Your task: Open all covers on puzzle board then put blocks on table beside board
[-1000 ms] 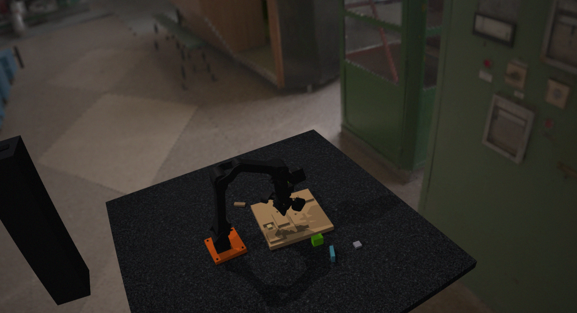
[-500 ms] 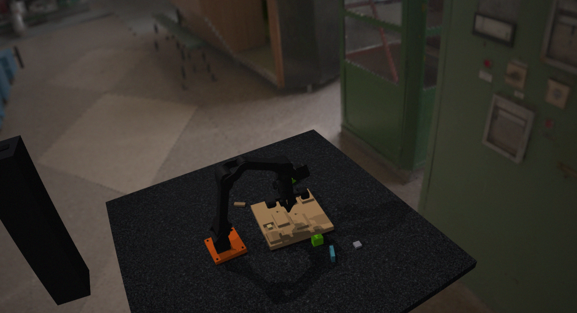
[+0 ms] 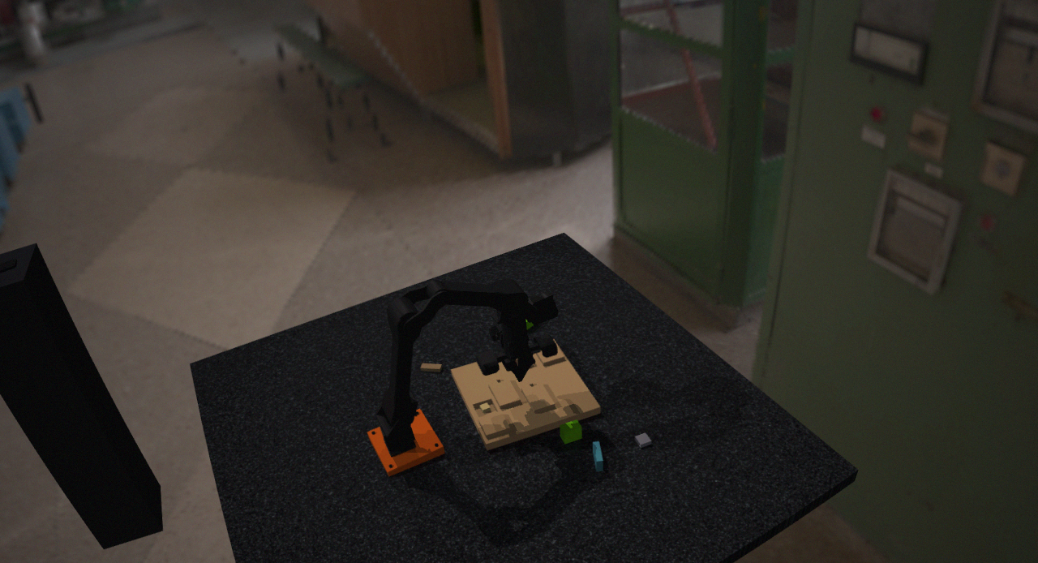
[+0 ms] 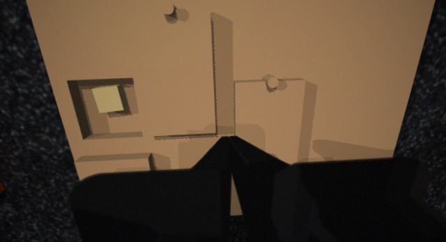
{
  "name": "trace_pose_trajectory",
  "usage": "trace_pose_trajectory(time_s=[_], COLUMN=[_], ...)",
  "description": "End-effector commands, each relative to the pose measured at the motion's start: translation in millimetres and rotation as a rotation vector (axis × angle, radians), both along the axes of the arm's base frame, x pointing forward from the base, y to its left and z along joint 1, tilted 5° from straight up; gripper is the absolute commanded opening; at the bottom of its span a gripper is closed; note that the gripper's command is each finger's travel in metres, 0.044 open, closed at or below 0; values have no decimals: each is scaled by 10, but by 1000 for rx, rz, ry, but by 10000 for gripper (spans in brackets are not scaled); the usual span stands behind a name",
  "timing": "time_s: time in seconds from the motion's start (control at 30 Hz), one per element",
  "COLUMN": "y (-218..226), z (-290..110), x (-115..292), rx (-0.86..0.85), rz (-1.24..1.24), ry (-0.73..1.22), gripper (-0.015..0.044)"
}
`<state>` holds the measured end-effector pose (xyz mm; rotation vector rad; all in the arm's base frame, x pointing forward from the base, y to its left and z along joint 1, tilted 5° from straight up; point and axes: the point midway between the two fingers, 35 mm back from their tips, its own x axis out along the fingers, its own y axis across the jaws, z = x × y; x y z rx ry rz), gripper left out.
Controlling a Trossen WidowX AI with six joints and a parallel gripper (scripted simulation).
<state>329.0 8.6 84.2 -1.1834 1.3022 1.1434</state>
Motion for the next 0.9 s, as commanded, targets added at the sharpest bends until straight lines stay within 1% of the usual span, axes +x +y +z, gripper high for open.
trace_pose_trajectory(time_s=[0.0, 0.47, 0.87], y=[5, 5, 0], z=[5, 0, -108], x=[6, 6, 13], rx=[2, 2, 2], rz=[6, 6, 6], ry=[0, 0, 0], gripper=[0, 0, 0])
